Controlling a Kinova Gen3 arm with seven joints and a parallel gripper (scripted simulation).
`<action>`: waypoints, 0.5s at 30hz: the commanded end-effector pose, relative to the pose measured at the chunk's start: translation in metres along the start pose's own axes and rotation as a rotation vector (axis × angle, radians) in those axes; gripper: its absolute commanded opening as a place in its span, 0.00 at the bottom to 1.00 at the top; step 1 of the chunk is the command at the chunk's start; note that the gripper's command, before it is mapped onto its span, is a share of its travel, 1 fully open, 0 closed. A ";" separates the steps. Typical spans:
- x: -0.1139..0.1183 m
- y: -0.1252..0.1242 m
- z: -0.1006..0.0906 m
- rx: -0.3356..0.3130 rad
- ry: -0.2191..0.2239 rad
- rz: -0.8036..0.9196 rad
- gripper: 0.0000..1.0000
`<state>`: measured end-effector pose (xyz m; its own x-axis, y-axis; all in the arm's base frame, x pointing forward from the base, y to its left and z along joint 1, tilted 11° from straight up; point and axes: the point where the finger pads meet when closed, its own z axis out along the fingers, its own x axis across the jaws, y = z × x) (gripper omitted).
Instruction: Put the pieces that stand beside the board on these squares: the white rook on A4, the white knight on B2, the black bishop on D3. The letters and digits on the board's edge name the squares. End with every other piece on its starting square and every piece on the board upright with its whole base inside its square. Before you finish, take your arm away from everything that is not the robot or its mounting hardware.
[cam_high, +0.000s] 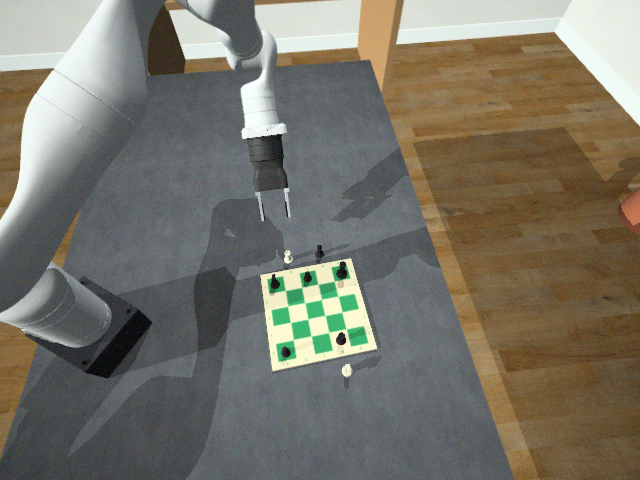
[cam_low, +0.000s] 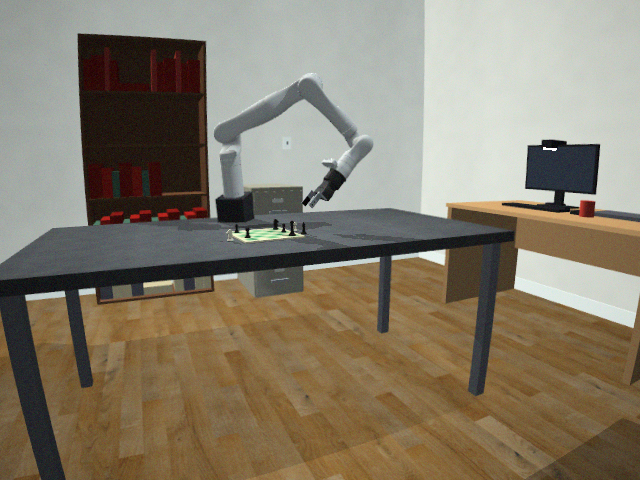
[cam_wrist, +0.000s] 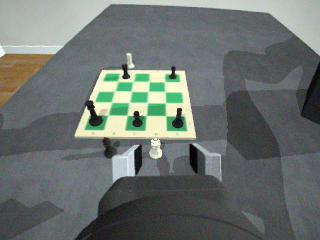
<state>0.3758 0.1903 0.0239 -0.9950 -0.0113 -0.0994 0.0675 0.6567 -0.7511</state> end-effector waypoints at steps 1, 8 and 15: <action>-0.003 -0.009 -0.015 -0.014 -0.009 0.009 1.00; -0.002 -0.012 -0.017 -0.009 -0.007 0.006 1.00; -0.003 -0.013 -0.015 -0.027 -0.002 0.002 1.00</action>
<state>0.3756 0.1944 0.0423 -0.9948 -0.0144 -0.1012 0.0654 0.6715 -0.7381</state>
